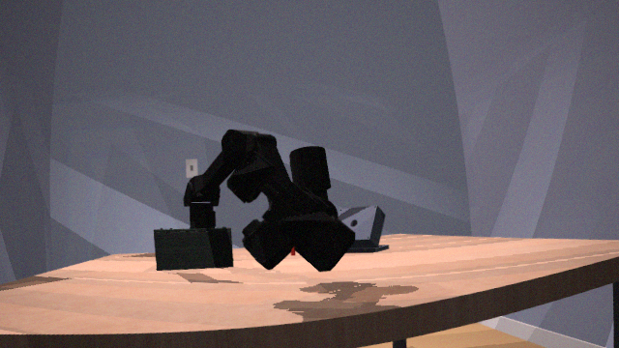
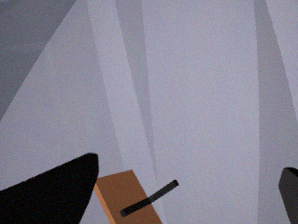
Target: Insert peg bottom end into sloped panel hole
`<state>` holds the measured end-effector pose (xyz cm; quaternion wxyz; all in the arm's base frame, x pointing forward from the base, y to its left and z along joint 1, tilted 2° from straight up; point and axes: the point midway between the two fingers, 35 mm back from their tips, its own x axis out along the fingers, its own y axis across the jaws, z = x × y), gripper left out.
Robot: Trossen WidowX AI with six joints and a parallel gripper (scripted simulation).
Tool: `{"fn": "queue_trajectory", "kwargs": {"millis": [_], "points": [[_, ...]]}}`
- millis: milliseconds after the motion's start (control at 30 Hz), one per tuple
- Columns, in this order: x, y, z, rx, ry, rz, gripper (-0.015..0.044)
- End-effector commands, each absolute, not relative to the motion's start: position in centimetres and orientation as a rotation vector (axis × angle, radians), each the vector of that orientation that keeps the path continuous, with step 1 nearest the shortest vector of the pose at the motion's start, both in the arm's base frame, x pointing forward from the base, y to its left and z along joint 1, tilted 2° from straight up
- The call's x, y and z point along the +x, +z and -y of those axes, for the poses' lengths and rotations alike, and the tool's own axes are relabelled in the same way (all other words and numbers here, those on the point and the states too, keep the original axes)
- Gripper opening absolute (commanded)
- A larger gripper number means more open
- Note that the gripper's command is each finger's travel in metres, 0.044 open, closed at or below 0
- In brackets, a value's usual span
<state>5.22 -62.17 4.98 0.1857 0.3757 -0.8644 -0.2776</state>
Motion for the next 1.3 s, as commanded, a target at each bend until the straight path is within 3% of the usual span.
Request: {"fn": "queue_trajectory", "kwargs": {"millis": [0, 633, 1267], "points": [[5.4, 5.0, 62.2, 1.061, -0.787, 2.430, 0.0426], [20.9, 6.2, 59.6, 1.302, -1.179, 1.806, 0.0440], [34.6, 6.6, 51.6, 1.352, -1.346, 1.085, 0.0440]]}}
